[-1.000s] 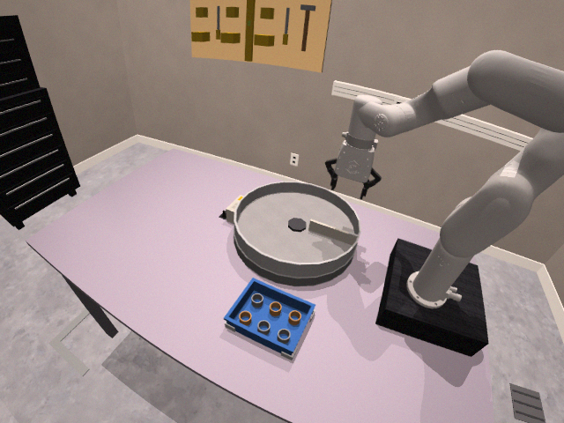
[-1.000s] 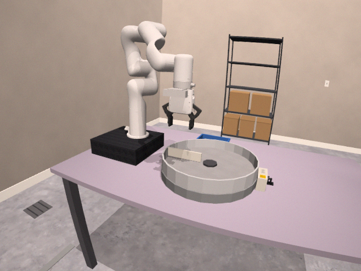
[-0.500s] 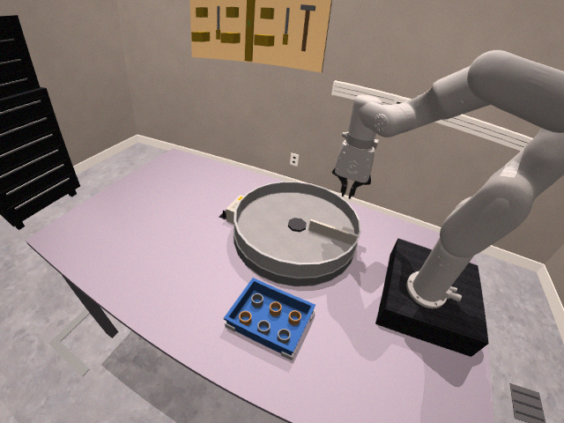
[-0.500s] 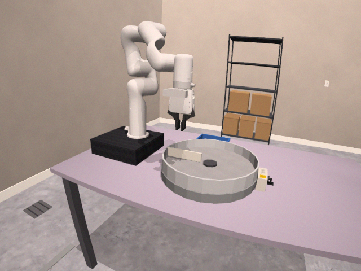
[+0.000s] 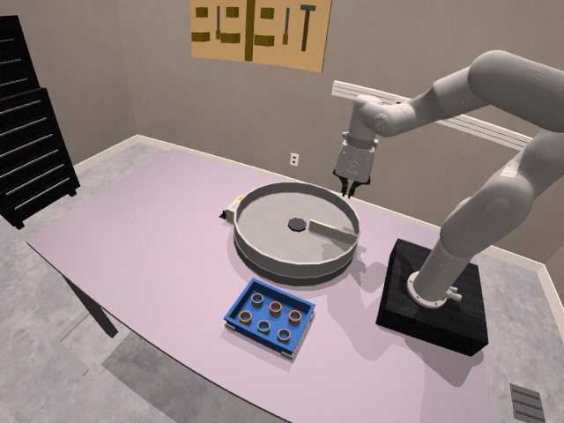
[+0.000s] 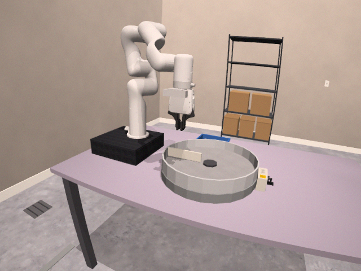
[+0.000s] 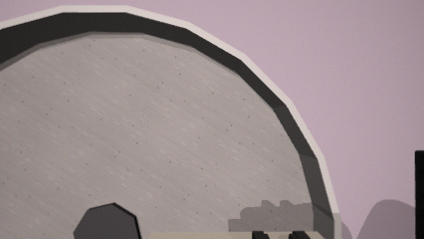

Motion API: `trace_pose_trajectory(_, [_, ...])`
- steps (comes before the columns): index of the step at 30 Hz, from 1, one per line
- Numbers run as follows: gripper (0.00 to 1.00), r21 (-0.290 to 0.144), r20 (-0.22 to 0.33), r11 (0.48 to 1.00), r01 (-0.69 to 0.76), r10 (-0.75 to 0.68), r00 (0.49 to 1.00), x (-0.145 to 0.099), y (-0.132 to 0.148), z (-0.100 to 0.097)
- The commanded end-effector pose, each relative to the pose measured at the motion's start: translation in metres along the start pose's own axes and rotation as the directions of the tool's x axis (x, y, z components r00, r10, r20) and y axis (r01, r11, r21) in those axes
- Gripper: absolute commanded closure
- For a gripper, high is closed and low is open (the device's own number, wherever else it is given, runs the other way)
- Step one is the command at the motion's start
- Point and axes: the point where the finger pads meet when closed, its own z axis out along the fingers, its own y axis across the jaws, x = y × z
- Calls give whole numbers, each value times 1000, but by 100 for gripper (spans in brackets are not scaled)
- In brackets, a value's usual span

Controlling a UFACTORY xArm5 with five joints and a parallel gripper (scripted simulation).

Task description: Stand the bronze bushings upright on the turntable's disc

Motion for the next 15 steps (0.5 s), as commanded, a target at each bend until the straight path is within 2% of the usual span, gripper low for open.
trace_pose_trajectory(1, [87,3,-1,1000,0,0,1000,0,-1,-1])
trace_pose_trajectory(15, [85,3,-1,1000,0,0,1000,0,-1,-1])
